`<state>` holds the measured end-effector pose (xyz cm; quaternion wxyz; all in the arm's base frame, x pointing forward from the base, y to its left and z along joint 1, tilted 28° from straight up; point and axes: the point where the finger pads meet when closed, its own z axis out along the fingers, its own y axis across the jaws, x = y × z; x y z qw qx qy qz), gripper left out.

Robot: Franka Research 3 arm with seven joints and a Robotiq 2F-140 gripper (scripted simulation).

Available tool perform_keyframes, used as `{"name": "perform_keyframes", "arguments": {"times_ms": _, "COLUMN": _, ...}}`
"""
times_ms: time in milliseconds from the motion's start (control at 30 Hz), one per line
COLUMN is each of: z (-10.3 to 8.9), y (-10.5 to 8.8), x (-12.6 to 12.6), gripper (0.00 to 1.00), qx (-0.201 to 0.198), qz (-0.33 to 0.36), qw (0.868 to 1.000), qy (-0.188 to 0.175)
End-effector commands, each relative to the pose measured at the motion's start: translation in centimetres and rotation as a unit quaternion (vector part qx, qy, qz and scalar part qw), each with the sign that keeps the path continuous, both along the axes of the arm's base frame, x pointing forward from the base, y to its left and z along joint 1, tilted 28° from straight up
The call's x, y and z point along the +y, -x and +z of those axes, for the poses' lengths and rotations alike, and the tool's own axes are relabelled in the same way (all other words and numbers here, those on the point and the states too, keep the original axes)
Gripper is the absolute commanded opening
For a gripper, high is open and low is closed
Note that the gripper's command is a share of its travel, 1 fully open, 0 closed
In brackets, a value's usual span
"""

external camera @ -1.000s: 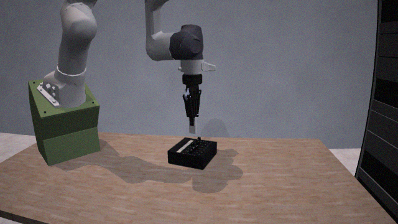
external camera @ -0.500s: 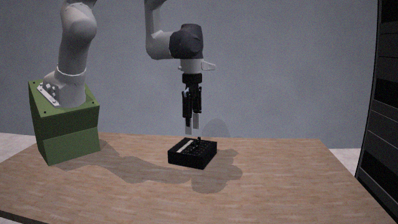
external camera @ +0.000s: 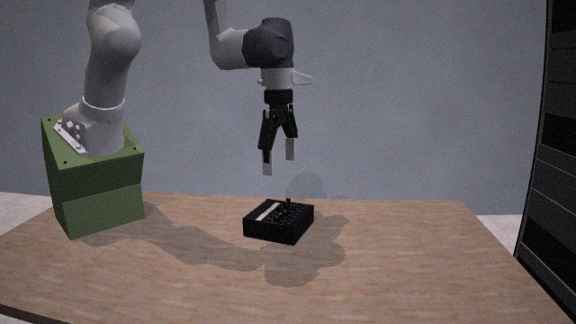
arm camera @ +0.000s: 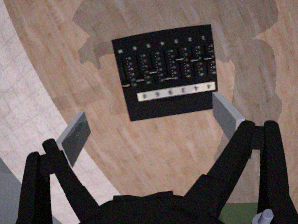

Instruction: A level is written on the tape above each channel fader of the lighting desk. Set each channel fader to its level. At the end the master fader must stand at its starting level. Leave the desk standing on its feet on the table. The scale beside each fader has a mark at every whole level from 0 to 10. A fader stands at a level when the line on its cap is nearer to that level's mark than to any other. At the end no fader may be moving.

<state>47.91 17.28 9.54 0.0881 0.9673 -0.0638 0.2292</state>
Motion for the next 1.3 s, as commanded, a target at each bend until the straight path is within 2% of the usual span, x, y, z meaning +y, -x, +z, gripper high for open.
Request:
{"name": "perform_keyframes", "arguments": {"times_ms": 0, "z": 0.95, "y": 0.7, "x": -0.38, "gripper": 1.0, "qx": 0.007, "qz": 0.004, "qw": 1.0, "qy": 0.015}}
{"name": "perform_keyframes", "arguments": {"times_ms": 200, "z": 1.65, "y": 1.04, "x": -0.21, "gripper": 1.0, "qx": 0.007, "qz": 0.004, "qw": 1.0, "qy": 0.015}}
{"name": "perform_keyframes", "arguments": {"times_ms": 1267, "z": 1.67, "y": 1.04, "x": -0.2, "gripper": 1.0, "qx": 0.007, "qz": 0.004, "qw": 1.0, "qy": 0.015}}
